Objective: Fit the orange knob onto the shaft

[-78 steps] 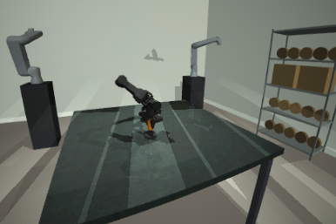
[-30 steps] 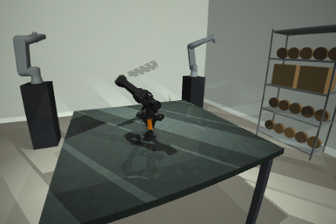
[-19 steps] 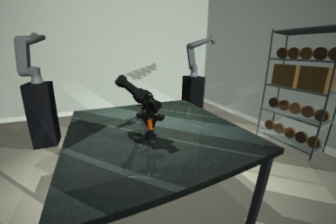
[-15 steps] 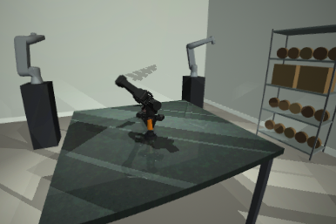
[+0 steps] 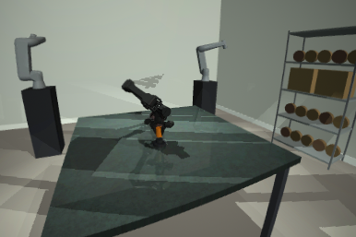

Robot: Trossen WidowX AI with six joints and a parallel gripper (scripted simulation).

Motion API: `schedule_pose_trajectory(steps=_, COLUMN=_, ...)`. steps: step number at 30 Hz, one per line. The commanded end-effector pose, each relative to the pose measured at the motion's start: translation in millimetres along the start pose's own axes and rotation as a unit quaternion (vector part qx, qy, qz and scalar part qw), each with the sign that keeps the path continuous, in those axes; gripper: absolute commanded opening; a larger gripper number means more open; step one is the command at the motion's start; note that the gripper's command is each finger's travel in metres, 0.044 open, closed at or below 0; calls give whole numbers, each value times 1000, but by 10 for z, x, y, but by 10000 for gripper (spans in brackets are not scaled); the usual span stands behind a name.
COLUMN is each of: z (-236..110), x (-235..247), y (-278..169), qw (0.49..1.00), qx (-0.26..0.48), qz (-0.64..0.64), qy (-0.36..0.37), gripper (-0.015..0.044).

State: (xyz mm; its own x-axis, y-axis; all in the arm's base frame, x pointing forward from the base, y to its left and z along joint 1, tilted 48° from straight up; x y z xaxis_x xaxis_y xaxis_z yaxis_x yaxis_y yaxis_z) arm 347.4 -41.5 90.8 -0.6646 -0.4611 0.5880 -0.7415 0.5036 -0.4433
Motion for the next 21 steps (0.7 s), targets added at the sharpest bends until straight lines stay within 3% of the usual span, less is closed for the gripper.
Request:
schedule_pose_trajectory(steps=1, z=-19, x=-14, y=1, qw=1000, qx=4, qz=-2, qy=-1, gripper=0)
schedule_pose_trajectory(steps=21, z=17, x=-13, y=-11, qw=1000, qx=4, qz=-2, qy=-1, gripper=0)
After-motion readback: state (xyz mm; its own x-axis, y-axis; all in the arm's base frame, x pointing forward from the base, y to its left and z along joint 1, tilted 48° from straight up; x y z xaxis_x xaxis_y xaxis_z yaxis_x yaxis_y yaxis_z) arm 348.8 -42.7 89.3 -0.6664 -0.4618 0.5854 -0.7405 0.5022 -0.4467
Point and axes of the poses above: the point midway between the two fingers, 35 mm back from their tips, its own z axis out along the fingers, its own x axis across the jaws, y = z × x, the point moved 9 cm from there along -z, back along the fingers, and after that the axes turned 3 degrees about -z, right-handed, at the moved point
